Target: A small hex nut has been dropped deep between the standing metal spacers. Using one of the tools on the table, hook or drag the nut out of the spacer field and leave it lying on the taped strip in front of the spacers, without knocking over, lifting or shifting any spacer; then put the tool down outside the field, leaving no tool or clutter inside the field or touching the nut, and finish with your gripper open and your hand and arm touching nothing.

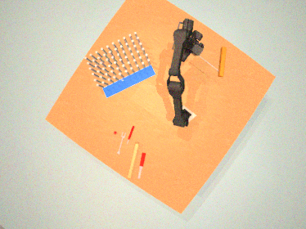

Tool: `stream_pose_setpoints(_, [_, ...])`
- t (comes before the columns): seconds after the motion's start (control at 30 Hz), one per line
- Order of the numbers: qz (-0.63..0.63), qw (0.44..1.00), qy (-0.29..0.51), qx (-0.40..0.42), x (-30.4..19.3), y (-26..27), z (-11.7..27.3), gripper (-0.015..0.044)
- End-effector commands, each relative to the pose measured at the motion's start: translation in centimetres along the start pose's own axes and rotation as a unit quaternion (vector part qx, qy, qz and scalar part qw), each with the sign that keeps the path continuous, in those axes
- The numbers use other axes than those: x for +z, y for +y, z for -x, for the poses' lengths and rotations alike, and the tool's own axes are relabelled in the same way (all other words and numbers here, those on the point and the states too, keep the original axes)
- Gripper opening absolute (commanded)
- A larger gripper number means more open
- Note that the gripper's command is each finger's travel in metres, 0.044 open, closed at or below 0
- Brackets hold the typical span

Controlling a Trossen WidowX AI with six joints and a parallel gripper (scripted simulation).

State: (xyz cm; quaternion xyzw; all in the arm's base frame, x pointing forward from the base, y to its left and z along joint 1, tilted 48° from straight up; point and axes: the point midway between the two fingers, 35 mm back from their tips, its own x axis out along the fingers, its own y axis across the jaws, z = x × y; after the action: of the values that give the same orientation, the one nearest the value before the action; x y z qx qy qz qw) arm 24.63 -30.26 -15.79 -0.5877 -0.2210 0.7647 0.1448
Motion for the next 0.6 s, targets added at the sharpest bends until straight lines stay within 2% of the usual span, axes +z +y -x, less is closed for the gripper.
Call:
stream_pose_setpoints(0.0, [-0.010,1.000,-0.005,0.006,0.2,0.4,0.0,0.0000])
stream_pose_setpoints(0.57, [-0.010,1.000,-0.005,0.006,-0.4,0.3,-1.1,0.0000])
